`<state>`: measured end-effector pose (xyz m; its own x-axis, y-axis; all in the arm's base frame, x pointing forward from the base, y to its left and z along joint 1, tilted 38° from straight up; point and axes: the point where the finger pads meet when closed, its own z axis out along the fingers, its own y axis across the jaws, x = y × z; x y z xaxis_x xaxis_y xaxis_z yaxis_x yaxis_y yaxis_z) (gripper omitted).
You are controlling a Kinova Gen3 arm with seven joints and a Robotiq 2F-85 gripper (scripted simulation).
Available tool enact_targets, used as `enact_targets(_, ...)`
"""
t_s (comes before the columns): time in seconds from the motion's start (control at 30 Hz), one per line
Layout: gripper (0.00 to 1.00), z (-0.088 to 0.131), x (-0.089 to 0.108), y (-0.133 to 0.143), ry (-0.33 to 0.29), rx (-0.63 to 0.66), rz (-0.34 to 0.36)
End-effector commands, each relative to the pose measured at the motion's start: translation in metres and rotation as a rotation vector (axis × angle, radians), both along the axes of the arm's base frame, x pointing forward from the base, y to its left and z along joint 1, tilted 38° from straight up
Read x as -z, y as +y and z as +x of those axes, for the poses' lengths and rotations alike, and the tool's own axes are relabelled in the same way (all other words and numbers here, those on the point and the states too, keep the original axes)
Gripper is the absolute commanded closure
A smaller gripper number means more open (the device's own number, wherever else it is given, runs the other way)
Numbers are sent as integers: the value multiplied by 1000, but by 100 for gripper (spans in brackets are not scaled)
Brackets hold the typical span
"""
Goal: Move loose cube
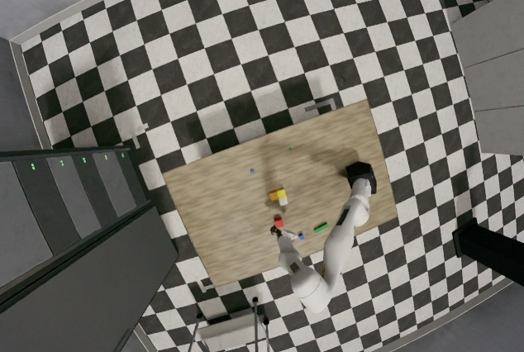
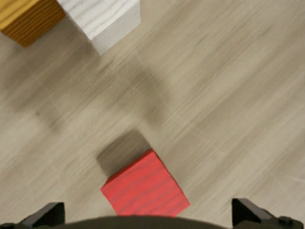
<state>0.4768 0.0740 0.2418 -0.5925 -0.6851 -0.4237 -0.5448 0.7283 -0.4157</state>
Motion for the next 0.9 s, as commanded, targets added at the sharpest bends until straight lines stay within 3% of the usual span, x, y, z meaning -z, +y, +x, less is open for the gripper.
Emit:
enact_targets(0.0, 0, 0, 0, 2, -11, 80, 53)
enact_targets(0.4, 0, -1, 1, 1, -15, 437, 319)
enact_targets(0.47, 0, -1, 1, 1, -15, 437, 319)
enact_targets(0.87, 0, 0, 1, 1, -22, 835, 613)
